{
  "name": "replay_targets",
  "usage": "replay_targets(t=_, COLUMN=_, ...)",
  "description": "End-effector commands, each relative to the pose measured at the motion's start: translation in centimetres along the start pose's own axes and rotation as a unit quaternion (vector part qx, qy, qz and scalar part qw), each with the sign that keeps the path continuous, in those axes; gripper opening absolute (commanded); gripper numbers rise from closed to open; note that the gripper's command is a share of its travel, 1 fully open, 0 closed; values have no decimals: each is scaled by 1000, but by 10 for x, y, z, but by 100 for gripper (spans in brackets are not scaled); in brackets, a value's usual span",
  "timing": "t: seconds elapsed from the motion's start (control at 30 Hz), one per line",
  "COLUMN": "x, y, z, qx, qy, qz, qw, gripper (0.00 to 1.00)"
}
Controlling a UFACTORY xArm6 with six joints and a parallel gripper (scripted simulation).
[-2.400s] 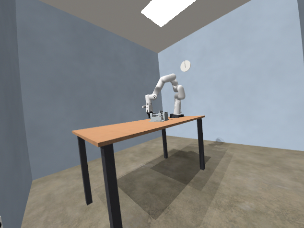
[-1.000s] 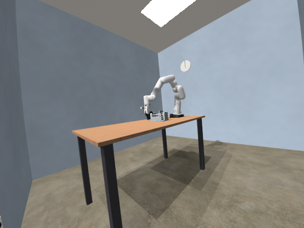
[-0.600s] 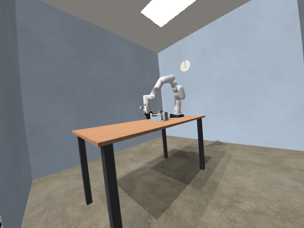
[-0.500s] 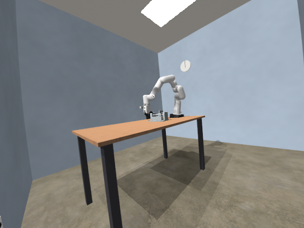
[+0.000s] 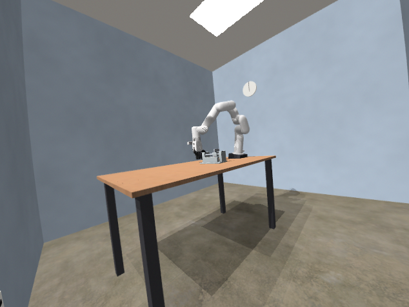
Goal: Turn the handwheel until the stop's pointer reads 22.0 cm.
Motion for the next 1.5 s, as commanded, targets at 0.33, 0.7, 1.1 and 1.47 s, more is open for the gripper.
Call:
replay_targets(t=0.33, x=-10, y=0, z=-3, qx=1, qy=0, qz=0, qw=1000, gripper=6)
replay_targets(t=0.7, x=-17, y=0, z=-4, qx=1, qy=0, qz=0, qw=1000, gripper=6)
replay_targets(t=1.1, x=-24, y=0, z=-4, qx=1, qy=0, qz=0, qw=1000, gripper=6)
replay_targets(t=1.47, x=-29, y=0, z=-2, qx=1, qy=0, qz=0, qw=1000, gripper=6)
Point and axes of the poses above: the point where the finger pads meet when closed, its own x axis out along the fingers, its own z axis across the jaws, y = z × x, the point moved 4 cm from there along -x, back along the fingers, and after that the axes turned 8 degrees about x, right-handed, at the moved point
